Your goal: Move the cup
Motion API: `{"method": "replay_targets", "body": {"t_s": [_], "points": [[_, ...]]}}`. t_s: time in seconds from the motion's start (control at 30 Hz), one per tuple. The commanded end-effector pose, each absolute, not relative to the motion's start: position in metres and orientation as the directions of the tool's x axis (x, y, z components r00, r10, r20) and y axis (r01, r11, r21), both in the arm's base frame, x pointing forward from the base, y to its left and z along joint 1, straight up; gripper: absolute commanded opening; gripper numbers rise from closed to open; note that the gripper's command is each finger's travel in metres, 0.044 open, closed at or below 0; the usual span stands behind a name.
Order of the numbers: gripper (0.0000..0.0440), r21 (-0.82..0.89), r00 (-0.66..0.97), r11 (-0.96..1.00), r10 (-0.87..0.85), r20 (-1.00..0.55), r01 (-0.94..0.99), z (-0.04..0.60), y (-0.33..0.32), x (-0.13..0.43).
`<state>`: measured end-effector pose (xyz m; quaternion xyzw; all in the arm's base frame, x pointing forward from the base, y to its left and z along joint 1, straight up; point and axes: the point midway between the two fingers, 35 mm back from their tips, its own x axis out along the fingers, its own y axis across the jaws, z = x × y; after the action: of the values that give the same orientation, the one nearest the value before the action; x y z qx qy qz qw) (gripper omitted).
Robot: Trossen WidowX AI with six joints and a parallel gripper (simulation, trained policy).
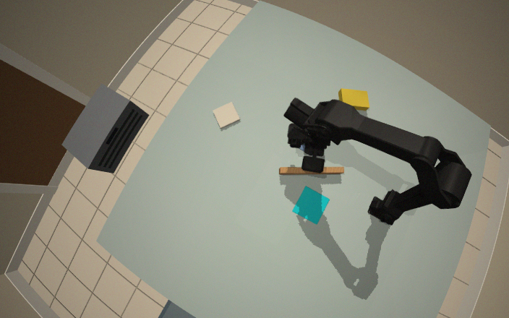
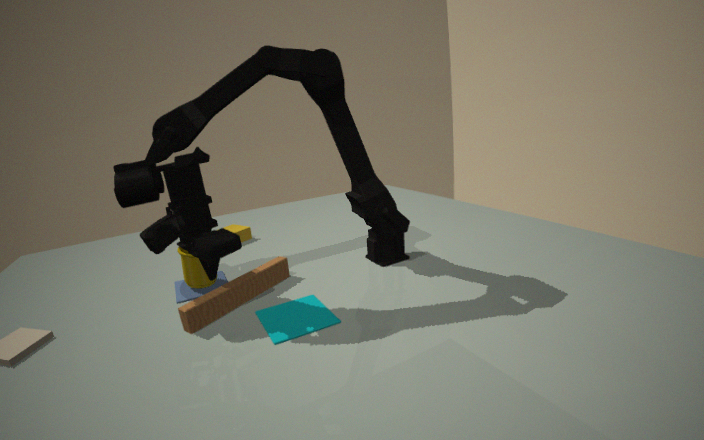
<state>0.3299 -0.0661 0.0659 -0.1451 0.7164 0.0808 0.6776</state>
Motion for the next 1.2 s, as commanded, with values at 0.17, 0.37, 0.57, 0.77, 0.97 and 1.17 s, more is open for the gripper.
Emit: {"method": "replay_targets", "body": {"t_s": [0.17, 0.37, 0.57, 0.77, 0.97, 1.17], "points": [[0.0003, -0.058, -0.049, 0.921, -0.083, -0.995, -0.384, 0.079, -0.059, 0.324], [0.0003, -0.045, -0.048, 0.908, -0.071, -0.996, -0.417, 0.095, -0.048, 0.32], [0.0006, -0.04, -0.037, 0.894, -0.063, -0.997, -0.446, 0.112, -0.037, 0.317], [0.0, -0.043, -0.024, 0.878, -0.062, -0.998, -0.477, 0.125, -0.024, 0.316], [0.0, -0.05, -0.006, 0.86, -0.061, -0.998, -0.508, 0.132, -0.008, 0.316], [0.0, -0.058, 0.013, 0.842, -0.061, -0.998, -0.537, 0.138, 0.01, 0.315]]}}
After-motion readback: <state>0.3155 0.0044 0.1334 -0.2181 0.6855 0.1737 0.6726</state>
